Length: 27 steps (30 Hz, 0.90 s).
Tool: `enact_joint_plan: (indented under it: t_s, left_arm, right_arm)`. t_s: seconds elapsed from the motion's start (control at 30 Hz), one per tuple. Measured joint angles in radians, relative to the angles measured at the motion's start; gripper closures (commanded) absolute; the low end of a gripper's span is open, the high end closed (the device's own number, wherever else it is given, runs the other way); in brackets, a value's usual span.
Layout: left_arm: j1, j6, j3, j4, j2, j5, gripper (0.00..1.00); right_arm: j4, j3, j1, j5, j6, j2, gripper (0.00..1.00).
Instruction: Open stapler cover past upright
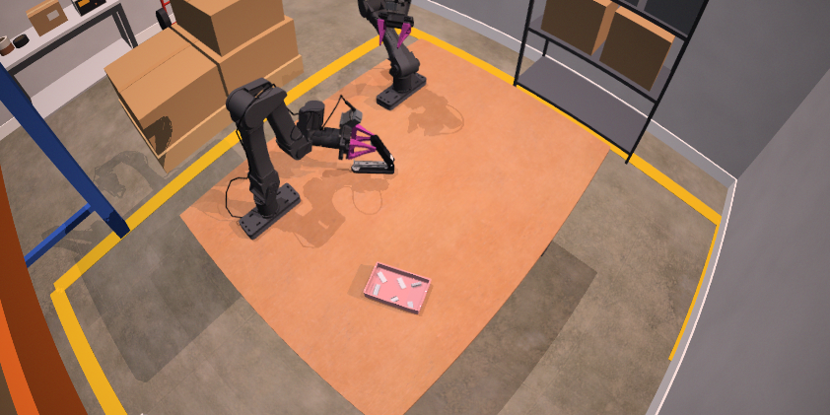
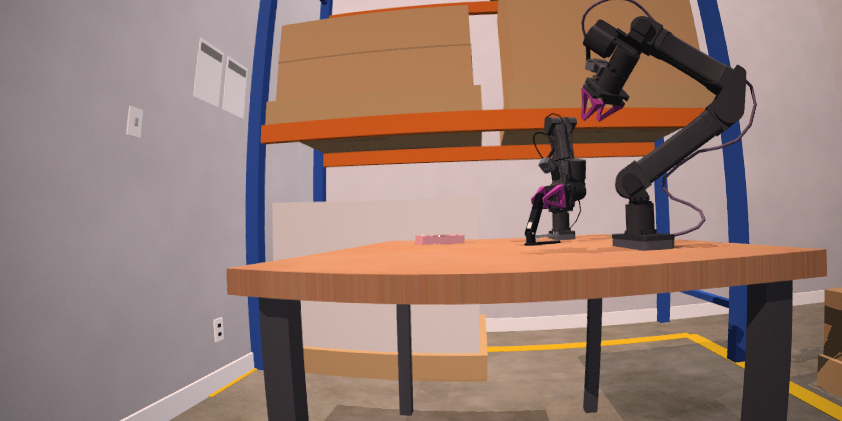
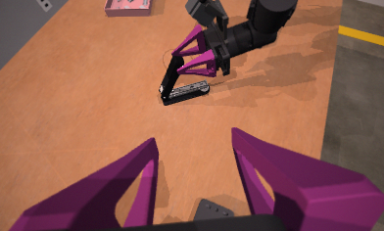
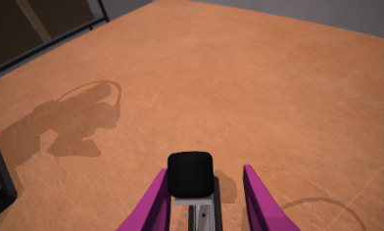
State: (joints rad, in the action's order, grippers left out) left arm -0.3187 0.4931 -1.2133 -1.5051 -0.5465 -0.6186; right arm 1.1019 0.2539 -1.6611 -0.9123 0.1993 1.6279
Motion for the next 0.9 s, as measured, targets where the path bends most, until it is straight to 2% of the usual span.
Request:
enact_joint_plan:
  t_s: [0.27,0.3,0.37,0.4,0.57,0.9]
  left_arm:
    - [0.000,0.000,0.000,0.000,0.000,0.000,0.45]
    - [0.000,0.000,0.000,0.000,0.000,0.000,0.45]
    - [0.000,0.000,0.000,0.000,0.000,0.000,0.45]
    - [0.000,0.000,0.000,0.000,0.000,0.000,0.45]
    - [0.000,0.000,0.000,0.000,0.000,0.000,0.45]
    - [0.000,0.000,0.000,0.000,0.000,0.000,0.45]
  right_arm:
    - [0.014,0.003,0.003,0.011,-0.005,0.006,0.54]
    - [0.014,0.003,0.003,0.011,-0.005,0.006,0.63]
    - [0.016,0.003,0.003,0.011,-0.005,0.006,0.63]
    - [0.016,0.003,0.003,0.011,-0.005,0.007,0.67]
    - [0.017,0.003,0.003,0.012,-0.005,0.007,0.68]
    - [0.018,0.003,0.003,0.015,-0.005,0.007,0.83]
